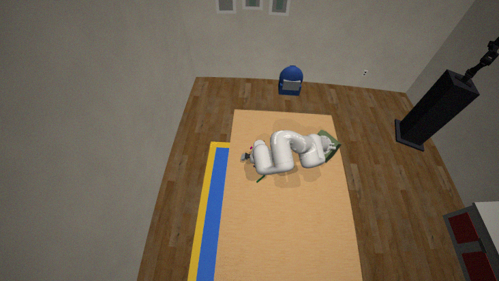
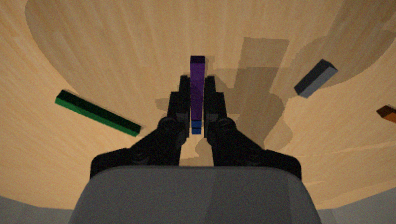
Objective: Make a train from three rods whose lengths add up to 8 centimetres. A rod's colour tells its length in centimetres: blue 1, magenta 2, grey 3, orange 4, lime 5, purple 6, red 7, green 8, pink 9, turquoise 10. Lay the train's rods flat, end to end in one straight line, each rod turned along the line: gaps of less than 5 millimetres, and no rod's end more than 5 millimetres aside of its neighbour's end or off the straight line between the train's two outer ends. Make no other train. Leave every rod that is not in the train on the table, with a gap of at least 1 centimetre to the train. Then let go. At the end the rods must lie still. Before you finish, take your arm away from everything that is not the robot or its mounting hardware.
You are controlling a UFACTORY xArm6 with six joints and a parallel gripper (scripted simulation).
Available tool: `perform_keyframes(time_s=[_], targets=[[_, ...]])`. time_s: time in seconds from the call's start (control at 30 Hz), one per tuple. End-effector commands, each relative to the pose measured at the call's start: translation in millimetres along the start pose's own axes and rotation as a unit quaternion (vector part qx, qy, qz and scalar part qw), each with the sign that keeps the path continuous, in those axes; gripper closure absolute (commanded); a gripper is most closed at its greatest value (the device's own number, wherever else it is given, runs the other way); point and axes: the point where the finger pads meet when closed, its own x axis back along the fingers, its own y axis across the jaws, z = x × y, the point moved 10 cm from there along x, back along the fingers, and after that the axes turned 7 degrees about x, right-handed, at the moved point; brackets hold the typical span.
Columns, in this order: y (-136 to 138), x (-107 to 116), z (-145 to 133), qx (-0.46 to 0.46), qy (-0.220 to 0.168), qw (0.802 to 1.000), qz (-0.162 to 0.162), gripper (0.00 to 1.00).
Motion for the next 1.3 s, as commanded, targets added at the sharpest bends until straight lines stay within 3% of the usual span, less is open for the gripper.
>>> perform_keyframes(time_s=[0.0, 0.3, 0.77, 1.27], targets=[[0.0, 0.5, 0.6, 0.0, 0.001, 1.0, 0.0, 0.88], [0.0, 0.5, 0.6, 0.0, 0.001, 1.0, 0.0, 0.76], [0.0, 2.5, 0.6, 0.0, 0.001, 1.0, 0.0, 0.76], [0.0, 64.4, 0.5, 0.0, 0.001, 1.0, 0.0, 0.76]])
